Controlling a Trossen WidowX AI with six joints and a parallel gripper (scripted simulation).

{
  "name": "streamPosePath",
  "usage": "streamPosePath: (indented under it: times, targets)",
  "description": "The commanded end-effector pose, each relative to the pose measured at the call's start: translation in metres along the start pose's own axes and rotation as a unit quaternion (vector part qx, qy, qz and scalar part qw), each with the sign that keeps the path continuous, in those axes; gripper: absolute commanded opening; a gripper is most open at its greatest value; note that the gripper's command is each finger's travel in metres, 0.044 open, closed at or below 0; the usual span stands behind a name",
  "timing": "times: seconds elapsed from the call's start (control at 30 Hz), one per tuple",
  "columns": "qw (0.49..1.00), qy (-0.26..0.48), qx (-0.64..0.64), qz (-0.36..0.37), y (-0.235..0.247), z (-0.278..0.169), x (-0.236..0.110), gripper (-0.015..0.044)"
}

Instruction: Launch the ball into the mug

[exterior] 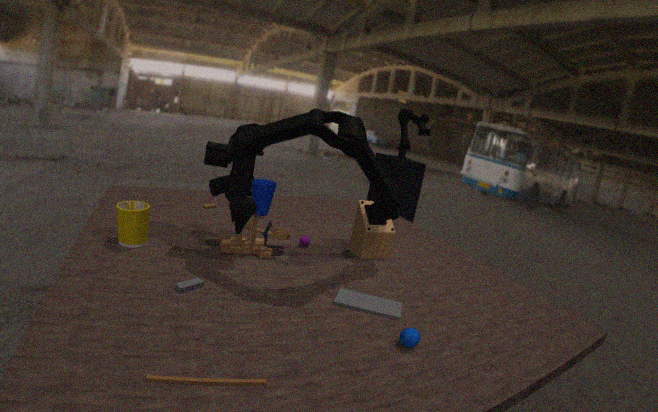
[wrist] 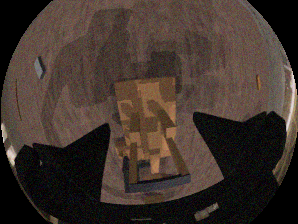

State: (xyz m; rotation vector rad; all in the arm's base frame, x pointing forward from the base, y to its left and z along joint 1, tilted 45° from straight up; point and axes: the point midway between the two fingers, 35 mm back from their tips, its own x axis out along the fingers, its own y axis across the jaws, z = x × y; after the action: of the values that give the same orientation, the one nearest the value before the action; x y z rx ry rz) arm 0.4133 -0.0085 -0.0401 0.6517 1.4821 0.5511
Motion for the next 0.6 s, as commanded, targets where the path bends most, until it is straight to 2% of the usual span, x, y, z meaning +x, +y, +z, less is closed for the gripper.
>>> streamPosePath:
  times: [0.0, 0.57]
  targets:
    - [1.000, 0.004, 0.005, 0.004, 0.001, -0.002, 0.010, 0.0440]
    - [1.000, 0.004, 0.005, 0.004, 0.001, -0.003, 0.030, 0.0440]
